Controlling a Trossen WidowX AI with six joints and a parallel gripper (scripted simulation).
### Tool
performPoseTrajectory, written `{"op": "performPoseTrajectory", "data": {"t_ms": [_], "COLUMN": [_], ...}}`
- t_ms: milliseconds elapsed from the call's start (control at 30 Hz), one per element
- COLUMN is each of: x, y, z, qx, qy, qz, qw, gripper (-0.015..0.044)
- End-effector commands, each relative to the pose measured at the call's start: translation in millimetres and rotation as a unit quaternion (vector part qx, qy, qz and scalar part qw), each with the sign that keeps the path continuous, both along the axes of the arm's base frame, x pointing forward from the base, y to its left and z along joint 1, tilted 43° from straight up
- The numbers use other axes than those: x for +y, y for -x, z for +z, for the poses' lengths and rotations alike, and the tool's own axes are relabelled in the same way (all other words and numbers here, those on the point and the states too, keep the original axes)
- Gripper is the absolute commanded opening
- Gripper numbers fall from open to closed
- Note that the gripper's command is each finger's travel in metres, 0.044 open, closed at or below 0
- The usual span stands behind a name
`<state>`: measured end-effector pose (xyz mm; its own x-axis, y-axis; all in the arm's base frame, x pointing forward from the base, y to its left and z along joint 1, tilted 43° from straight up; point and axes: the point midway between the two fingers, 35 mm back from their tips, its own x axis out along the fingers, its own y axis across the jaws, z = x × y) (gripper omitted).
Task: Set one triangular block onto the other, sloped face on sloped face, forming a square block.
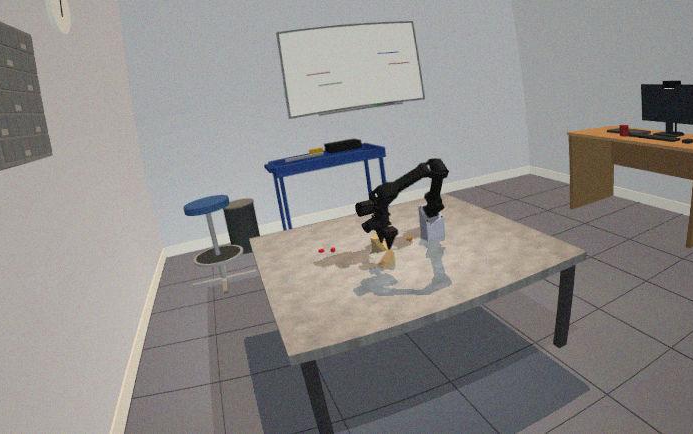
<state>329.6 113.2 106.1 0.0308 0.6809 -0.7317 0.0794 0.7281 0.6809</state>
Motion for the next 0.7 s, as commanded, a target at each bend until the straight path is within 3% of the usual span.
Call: {"op": "performPoseTrajectory", "data": {"t_ms": [0, 667], "x": [5.6, 28.8], "y": [0.4, -0.7], "z": [-6.0, -29.0], "qx": [0.004, 0.004], "qy": [-0.002, -0.002], "qz": [-0.001, -0.001], "qw": [1.000, 1.000], "gripper": [0.0440, 0.0440]}}
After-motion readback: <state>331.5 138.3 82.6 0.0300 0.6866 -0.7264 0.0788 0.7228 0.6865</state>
